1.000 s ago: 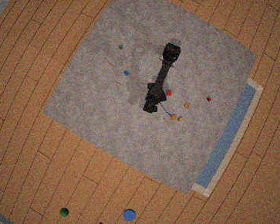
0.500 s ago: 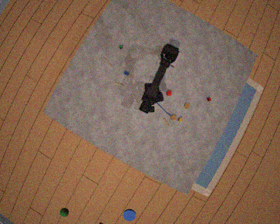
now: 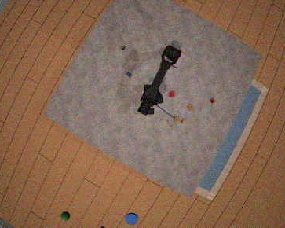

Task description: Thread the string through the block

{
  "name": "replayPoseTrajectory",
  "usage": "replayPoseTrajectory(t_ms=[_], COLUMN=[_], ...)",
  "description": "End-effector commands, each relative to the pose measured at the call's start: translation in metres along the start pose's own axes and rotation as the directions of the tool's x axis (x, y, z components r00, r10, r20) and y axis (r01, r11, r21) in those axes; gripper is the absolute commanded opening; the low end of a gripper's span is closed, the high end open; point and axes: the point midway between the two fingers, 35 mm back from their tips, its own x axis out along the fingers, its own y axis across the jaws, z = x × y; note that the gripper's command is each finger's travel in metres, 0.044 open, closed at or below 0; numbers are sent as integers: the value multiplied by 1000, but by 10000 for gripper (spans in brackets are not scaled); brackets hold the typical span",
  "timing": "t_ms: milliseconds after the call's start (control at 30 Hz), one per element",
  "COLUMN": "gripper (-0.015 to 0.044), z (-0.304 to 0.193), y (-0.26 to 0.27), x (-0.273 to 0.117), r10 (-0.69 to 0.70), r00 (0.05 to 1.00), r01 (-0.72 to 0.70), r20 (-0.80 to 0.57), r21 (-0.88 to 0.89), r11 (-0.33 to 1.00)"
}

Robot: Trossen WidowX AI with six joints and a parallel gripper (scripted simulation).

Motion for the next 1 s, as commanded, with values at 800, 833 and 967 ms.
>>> replayPoseTrajectory(t_ms=[800, 833, 967], gripper=[0, 0, 0], z=[-29, -29, -27], y=[3, 4, 7], x=[1, 1, 5], r10=[3, 4, 4], r00=[1000, 1000, 1000], r01=[-4, -4, -4], r20=[-17, -17, -17], r21=[-5, -5, -5], r11=[1000, 1000, 1000])
